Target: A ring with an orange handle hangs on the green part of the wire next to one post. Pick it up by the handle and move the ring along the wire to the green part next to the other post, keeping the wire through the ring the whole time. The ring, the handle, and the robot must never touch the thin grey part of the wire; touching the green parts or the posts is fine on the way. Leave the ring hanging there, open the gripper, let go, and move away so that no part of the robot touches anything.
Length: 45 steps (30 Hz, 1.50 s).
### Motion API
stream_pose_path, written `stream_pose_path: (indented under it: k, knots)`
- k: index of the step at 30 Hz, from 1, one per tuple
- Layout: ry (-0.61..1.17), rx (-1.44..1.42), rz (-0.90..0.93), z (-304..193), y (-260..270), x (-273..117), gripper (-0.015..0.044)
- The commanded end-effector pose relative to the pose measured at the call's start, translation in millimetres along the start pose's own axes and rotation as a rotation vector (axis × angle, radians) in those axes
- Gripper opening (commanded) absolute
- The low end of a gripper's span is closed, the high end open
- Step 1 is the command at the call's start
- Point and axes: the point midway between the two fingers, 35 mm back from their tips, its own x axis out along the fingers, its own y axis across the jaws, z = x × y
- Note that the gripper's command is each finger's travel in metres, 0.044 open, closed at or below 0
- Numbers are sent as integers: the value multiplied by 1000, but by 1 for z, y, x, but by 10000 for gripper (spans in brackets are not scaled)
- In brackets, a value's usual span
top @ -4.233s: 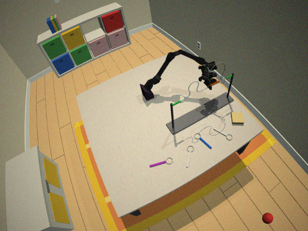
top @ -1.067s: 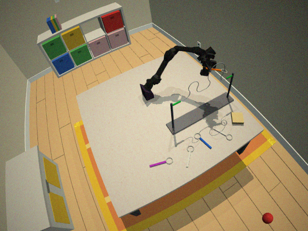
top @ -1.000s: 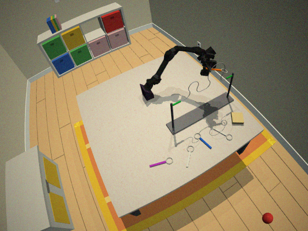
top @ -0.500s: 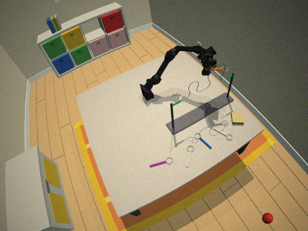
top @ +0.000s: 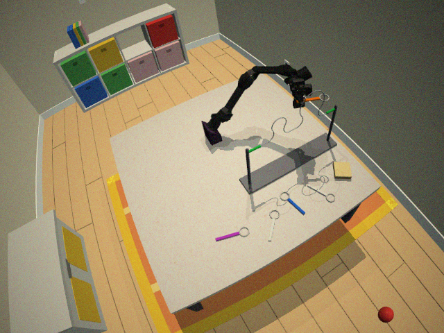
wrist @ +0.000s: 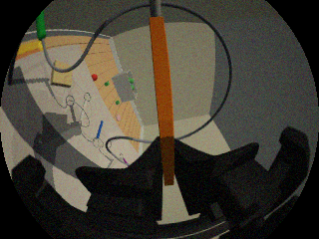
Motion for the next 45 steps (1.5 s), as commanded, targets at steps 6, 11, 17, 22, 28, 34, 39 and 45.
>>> stream_pose_path:
  k: [6, 11, 17, 22, 28, 34, 39, 45]
  knots:
    - [-3, 97, 51, 0, 4, 1, -150]
    - [-5, 163, 86, 1, 6, 1, -150]
    - [-8, 230, 121, 1, 8, 1, -150]
    - [-11, 287, 150, 2, 10, 1, -150]
    - [-14, 355, 186, 2, 12, 1, -150]
    - [-18, 422, 222, 3, 15, 1, -150]
    - [-22, 479, 251, 4, 16, 1, -150]
    - [-26, 547, 287, 5, 18, 0, -150]
